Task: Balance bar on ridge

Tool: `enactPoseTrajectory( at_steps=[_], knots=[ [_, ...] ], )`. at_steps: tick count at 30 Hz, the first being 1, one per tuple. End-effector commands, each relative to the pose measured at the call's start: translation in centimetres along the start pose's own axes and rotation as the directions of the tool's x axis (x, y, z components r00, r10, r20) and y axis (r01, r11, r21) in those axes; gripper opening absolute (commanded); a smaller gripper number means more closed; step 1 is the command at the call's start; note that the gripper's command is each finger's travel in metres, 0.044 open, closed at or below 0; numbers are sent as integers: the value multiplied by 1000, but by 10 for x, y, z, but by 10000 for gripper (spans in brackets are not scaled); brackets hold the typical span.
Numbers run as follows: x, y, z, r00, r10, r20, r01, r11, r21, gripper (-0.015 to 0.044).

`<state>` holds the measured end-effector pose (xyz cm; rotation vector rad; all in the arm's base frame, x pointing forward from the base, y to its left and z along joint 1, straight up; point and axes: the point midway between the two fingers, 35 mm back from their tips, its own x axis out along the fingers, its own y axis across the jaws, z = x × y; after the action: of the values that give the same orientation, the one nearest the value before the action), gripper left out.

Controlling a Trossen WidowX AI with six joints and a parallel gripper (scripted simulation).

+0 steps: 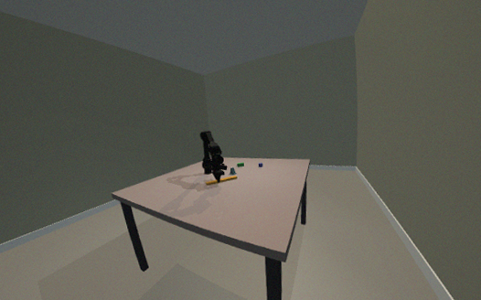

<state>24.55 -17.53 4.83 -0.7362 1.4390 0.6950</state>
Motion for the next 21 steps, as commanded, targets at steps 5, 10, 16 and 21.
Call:
enactPoseTrajectory(
  at_steps=[5,10,16,21],
  knots=[
    [0,0,0,1000,0,0,0,1000,0,111],
    [-9,-2,0,1000,0,0,0,1000,0,0],
    [-23,-4,0,1000,-1,1,1,1000,-1,0],
    [-36,-5,0,1000,-1,1,1,1000,-2,0]
  ],
)
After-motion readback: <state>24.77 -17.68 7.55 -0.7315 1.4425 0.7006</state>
